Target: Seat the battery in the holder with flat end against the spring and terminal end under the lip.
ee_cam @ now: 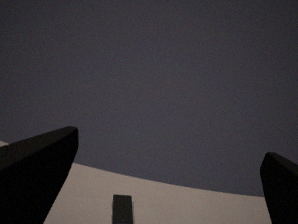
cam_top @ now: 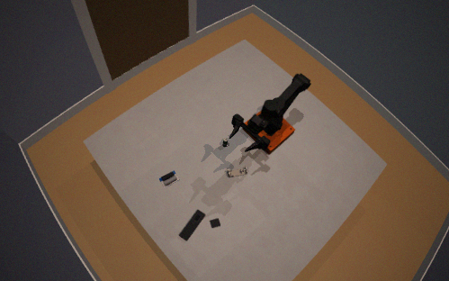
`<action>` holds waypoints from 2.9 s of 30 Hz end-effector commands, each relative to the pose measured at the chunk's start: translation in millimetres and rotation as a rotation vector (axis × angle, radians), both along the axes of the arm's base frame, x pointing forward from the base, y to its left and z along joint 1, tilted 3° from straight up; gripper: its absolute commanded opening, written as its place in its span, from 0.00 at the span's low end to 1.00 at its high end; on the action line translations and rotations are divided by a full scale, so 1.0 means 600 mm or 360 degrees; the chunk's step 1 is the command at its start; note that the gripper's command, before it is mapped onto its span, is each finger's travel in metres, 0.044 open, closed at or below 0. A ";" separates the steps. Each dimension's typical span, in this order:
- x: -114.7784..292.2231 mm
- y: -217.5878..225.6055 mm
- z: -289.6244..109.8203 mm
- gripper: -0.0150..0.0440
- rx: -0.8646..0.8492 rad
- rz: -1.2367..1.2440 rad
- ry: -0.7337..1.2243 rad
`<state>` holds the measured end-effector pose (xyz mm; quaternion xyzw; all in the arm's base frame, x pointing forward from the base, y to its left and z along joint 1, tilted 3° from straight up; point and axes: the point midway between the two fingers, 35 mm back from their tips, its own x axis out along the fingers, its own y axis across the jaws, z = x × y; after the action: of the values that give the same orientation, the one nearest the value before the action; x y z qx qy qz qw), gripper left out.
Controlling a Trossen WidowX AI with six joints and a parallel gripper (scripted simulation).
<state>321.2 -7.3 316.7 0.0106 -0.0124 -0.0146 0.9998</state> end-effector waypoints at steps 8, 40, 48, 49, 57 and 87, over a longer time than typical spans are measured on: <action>0.049 -0.112 -0.160 0.58 -0.0804 -0.0024 0.0997; -0.090 -0.255 -0.398 0.25 -0.1301 0.1390 0.2272; -0.094 -0.250 -0.494 0.25 -0.1300 0.1390 0.2272; -0.094 -0.250 -0.494 0.25 -0.1300 0.1390 0.2272; -0.104 -0.245 -0.492 0.25 -0.1300 0.1391 0.2272; -0.176 -0.205 -0.492 0.25 -0.1296 0.1396 0.2275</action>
<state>222.5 -134.6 22.3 -0.3488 0.6082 0.3630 0.6138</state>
